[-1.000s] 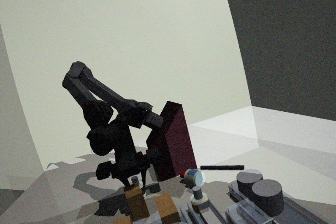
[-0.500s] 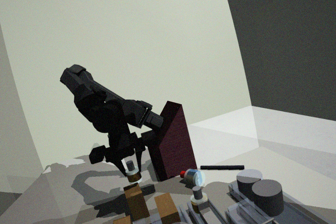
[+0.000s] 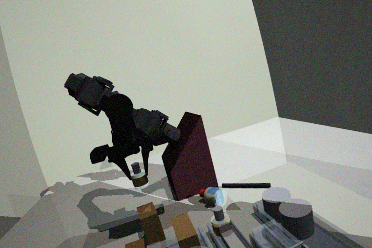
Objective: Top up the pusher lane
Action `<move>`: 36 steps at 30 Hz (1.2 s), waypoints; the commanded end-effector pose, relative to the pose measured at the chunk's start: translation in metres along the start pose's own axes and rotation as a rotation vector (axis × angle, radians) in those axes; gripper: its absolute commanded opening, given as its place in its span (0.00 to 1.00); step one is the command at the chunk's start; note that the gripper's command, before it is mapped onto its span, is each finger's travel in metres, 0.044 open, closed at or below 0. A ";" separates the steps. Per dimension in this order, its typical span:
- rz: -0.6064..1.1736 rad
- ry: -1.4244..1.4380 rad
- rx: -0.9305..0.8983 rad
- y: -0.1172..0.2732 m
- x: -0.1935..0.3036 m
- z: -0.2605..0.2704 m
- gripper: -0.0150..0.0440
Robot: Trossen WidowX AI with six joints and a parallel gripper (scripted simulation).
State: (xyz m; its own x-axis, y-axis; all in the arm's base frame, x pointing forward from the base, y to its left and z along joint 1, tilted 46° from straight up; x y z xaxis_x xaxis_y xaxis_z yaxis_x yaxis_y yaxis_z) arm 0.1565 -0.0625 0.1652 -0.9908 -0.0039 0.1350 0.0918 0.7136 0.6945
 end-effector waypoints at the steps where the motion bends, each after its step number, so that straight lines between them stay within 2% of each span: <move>1: 0.000 0.000 0.002 0.000 -0.011 0.003 0.25; 36: -0.005 0.033 -0.003 -0.032 -0.114 0.076 0.25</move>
State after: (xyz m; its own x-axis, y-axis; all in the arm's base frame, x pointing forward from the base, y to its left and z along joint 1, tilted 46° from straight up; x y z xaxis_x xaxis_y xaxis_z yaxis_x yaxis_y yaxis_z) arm 0.2514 -0.0356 0.0835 -0.9866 -0.0283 0.1609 0.0929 0.7129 0.6951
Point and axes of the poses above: the point midway between the two fingers, 35 mm back from their tips, its own y axis back along the fingers, its own z axis across the jaws, x = y × z, the point moved 8 cm from there along y, back along the fingers, and after that the axes turned 15 degrees about y, right-handed, at the moved point
